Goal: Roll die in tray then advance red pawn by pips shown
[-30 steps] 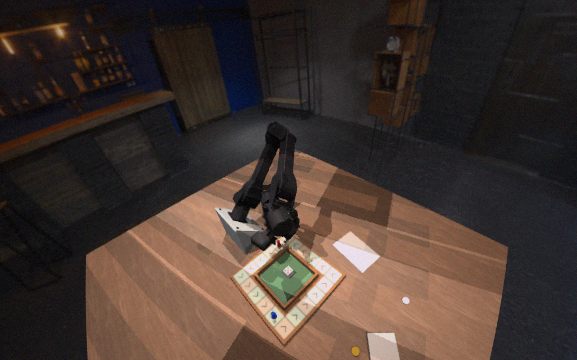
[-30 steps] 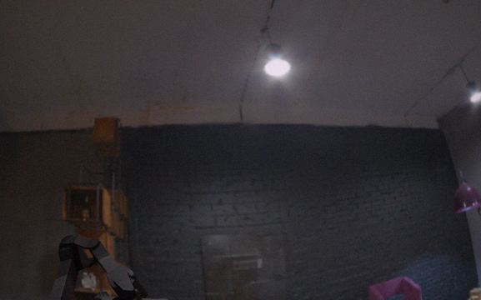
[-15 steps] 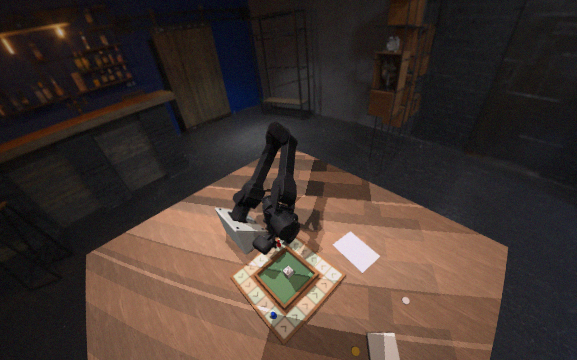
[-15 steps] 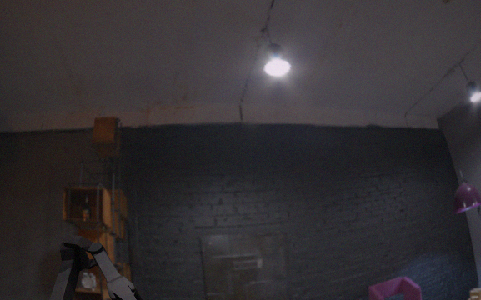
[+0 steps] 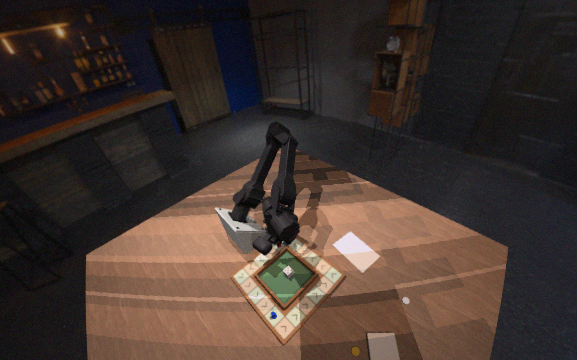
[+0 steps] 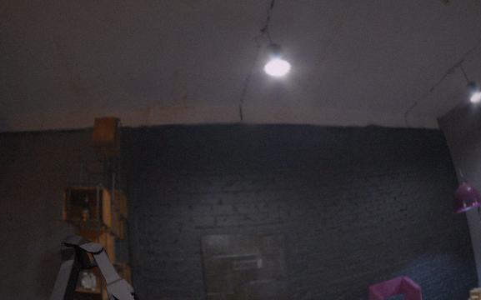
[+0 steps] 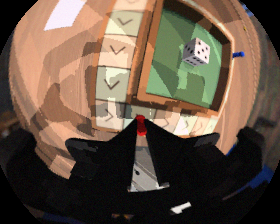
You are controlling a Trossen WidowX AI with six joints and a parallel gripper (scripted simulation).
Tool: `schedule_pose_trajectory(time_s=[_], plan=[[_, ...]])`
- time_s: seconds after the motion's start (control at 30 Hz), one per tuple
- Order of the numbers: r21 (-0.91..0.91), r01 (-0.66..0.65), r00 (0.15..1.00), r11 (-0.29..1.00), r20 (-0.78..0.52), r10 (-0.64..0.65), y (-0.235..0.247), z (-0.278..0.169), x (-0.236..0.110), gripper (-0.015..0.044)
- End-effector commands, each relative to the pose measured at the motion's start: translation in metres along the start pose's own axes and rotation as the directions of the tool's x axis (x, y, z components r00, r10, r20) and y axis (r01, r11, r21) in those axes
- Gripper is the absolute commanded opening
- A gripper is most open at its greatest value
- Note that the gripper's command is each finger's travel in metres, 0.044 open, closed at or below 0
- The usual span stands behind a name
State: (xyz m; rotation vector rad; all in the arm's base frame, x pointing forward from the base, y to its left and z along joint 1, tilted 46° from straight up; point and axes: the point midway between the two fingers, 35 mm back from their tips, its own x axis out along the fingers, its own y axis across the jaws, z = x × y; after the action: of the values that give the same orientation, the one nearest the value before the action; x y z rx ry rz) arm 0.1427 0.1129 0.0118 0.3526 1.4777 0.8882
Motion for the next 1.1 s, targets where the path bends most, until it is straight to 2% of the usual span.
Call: schedule_pose_trajectory(time_s=[0.0, 0.17, 0.6, 1.07], plan=[[0.006, -0.004, 1.000, 1.000, 0.000, 0.004, 0.000, -0.001, 0.001, 0.0000], [0.006, 0.002, 1.000, 1.000, 0.001, -0.002, -0.001, 0.001, -0.005, 0.0000], [0.012, 0.027, 1.000, 1.000, 0.000, -0.027, -0.009, 0.007, -0.063, 0.0000], [0.008, 0.001, 1.000, 1.000, -0.003, -0.001, -0.001, -0.004, -0.126, 0.0000]])
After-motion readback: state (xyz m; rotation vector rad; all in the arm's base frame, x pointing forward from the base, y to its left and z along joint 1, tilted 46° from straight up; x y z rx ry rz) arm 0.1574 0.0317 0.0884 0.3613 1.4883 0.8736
